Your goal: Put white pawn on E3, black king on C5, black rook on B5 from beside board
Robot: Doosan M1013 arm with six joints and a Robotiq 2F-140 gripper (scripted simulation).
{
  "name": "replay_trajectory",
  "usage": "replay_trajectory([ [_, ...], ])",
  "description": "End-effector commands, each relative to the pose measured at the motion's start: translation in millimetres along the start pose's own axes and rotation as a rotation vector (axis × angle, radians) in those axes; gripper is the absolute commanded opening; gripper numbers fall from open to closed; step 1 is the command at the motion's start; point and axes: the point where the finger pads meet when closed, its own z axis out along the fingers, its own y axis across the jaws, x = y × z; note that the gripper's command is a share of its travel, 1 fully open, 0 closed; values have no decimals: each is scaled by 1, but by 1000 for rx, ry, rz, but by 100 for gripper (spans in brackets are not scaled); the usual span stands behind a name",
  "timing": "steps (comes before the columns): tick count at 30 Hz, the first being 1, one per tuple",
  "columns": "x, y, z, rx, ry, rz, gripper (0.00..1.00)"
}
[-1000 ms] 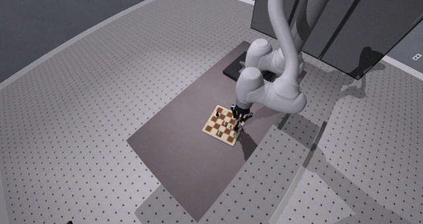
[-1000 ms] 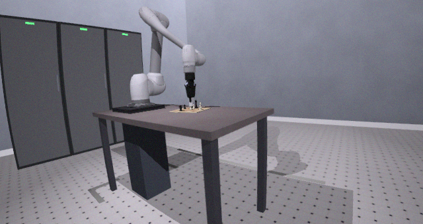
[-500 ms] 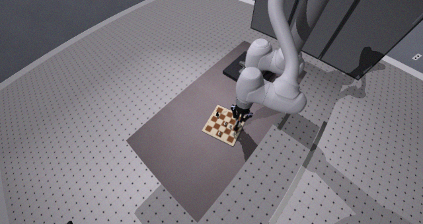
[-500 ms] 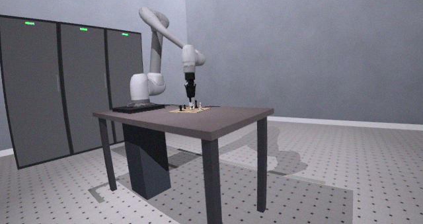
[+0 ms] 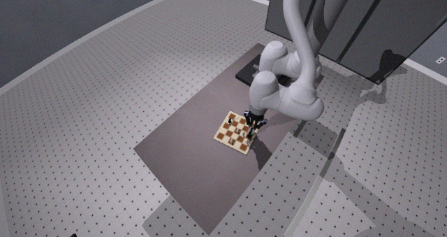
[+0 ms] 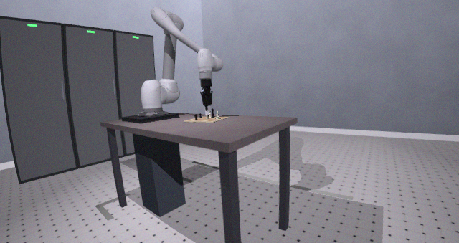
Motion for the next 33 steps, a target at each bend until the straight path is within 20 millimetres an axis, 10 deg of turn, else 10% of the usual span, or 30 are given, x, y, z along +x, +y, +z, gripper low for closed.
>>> replay_trajectory([
  [1,0,0,0,0,0,0,0],
  [33,0,0,4,0,0,0,0],
])
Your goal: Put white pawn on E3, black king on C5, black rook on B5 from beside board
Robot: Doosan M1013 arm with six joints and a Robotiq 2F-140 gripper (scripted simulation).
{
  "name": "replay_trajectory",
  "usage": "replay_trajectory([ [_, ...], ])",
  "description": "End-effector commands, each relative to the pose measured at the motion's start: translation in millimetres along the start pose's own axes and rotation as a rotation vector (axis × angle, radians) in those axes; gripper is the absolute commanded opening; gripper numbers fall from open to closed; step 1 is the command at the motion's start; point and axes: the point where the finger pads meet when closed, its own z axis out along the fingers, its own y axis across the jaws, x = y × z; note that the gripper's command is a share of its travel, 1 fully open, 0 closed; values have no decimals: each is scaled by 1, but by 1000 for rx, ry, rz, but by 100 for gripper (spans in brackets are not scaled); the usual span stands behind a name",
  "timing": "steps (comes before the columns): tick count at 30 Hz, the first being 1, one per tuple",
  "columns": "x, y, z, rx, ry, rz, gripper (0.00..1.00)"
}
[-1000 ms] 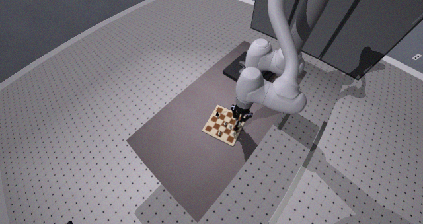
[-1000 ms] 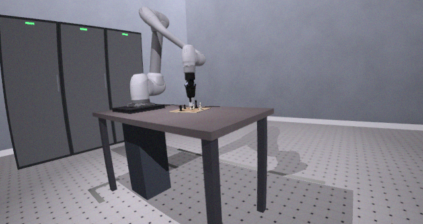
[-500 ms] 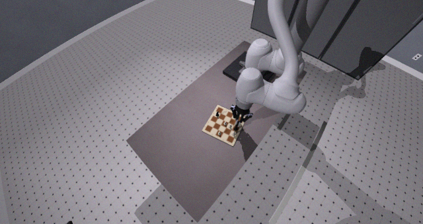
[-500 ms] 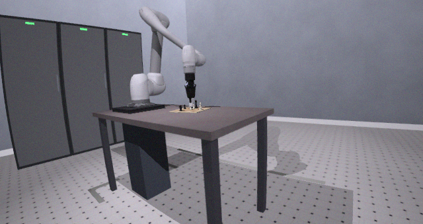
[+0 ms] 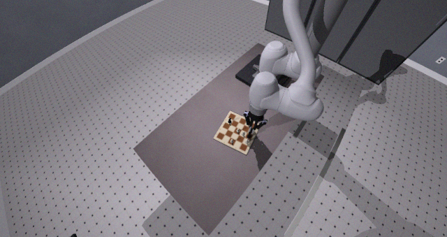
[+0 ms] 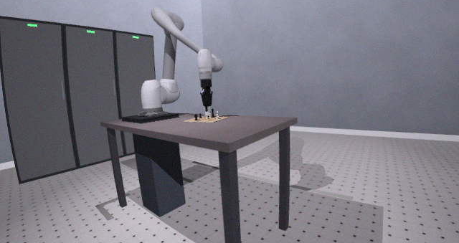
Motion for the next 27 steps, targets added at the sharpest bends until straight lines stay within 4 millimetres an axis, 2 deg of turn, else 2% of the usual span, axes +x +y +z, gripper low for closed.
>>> replay_trajectory([
  [1,0,0,0,0,0,0,0],
  [25,0,0,0,0,0,0,0],
  [26,0,0,0,0,0,0,4],
  [27,0,0,0,0,0,0,4],
])
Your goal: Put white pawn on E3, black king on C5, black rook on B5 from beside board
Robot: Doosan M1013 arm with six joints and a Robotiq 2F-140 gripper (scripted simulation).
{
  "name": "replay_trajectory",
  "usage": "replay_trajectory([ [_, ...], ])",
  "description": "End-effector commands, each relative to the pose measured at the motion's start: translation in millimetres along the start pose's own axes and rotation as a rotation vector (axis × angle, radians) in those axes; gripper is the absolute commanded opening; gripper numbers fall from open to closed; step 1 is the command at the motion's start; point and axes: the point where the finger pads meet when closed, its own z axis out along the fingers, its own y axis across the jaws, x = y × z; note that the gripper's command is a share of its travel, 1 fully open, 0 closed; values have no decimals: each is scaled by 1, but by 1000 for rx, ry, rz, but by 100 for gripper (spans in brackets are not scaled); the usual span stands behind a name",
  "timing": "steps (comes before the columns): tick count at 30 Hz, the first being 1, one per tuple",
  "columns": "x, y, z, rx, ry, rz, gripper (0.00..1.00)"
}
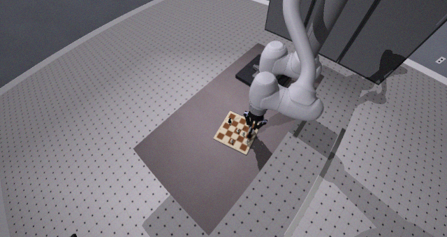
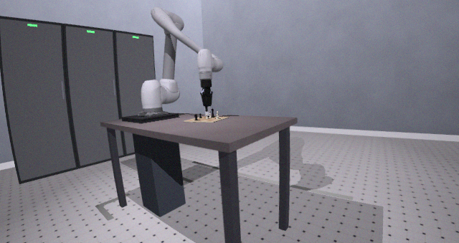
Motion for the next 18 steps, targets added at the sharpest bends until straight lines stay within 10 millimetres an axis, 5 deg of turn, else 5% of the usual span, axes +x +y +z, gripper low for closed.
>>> replay_trajectory([
  [1,0,0,0,0,0,0,4],
  [8,0,0,0,0,0,0,18],
  [18,0,0,0,0,0,0,22],
])
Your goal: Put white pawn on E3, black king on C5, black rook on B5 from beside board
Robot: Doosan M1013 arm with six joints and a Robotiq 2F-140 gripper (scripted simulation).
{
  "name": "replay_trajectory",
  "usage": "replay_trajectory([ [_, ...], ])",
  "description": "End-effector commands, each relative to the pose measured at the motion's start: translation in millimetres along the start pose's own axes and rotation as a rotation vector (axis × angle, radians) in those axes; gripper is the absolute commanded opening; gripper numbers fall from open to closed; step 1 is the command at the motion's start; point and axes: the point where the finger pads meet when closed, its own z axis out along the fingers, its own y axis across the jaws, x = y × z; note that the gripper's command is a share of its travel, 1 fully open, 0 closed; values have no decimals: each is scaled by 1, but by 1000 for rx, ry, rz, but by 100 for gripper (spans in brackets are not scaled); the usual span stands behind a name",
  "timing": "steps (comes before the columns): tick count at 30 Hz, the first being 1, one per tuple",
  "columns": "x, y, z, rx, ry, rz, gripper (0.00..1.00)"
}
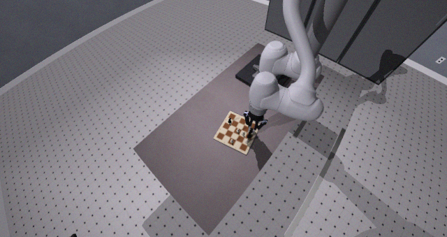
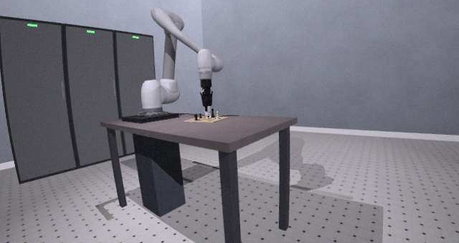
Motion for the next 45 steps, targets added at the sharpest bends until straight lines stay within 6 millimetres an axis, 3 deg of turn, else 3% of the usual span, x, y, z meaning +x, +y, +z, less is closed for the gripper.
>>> replay_trajectory([
  [1,0,0,0,0,0,0,22],
  [12,0,0,-7,0,0,0,22],
  [25,0,0,-69,0,0,0,22],
  [37,0,0,-90,0,0,0,22],
  [38,0,0,-90,0,0,0,100],
  [45,0,0,-90,0,0,0,100],
])
